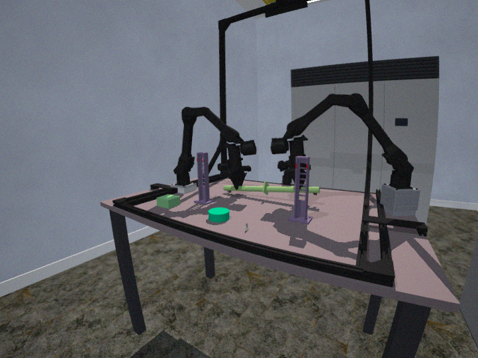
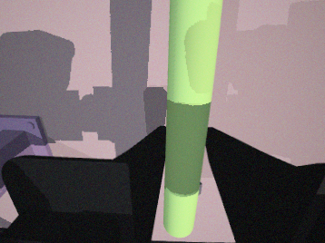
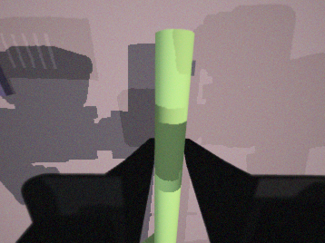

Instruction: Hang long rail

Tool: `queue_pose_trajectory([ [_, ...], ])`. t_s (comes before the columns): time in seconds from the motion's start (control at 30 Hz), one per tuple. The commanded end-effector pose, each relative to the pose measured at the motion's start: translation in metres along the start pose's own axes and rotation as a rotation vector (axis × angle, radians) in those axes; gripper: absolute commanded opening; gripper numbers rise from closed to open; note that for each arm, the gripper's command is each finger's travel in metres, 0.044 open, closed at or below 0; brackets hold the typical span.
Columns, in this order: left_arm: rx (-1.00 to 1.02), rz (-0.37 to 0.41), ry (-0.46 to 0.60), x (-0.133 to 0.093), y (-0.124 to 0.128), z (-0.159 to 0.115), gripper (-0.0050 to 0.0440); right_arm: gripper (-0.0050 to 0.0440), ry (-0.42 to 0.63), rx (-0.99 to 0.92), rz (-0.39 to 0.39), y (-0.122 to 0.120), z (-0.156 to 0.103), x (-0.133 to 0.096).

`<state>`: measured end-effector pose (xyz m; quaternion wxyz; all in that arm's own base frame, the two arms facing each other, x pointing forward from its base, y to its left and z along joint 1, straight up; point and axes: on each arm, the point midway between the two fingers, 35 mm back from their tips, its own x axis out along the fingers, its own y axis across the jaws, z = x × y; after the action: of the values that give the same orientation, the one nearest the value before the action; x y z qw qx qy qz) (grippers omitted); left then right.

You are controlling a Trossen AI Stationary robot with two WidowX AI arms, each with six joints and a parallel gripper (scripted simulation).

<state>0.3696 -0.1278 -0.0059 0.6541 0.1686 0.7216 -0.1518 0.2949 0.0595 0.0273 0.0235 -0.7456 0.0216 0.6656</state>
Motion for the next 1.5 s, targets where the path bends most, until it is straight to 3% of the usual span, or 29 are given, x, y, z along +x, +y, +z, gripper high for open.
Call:
queue_pose_trajectory([
  [0.0, -0.003, 0.002, 0.001, -0.001, 0.001, 0.0, 0.0, 0.0, -0.011, -0.005, 0.003, 0.001, 0.002, 0.004],
  [0.5, -0.002, 0.002, -0.001, -0.001, 0.001, 0.0, 0.0, 0.0, -0.012, -0.005, 0.003, 0.001, 0.002, 0.003],
  [0.87, 0.006, 0.001, -0.091, -0.002, 0.004, 0.0, 0.0, 0.0, -0.091, 0.007, 0.002, 0.003, -0.001, -0.029],
  [1.47, 0.006, 0.001, -0.092, -0.002, 0.004, 0.0, 0.0, 0.0, -0.092, 0.007, 0.002, 0.003, -0.001, -0.029],
])
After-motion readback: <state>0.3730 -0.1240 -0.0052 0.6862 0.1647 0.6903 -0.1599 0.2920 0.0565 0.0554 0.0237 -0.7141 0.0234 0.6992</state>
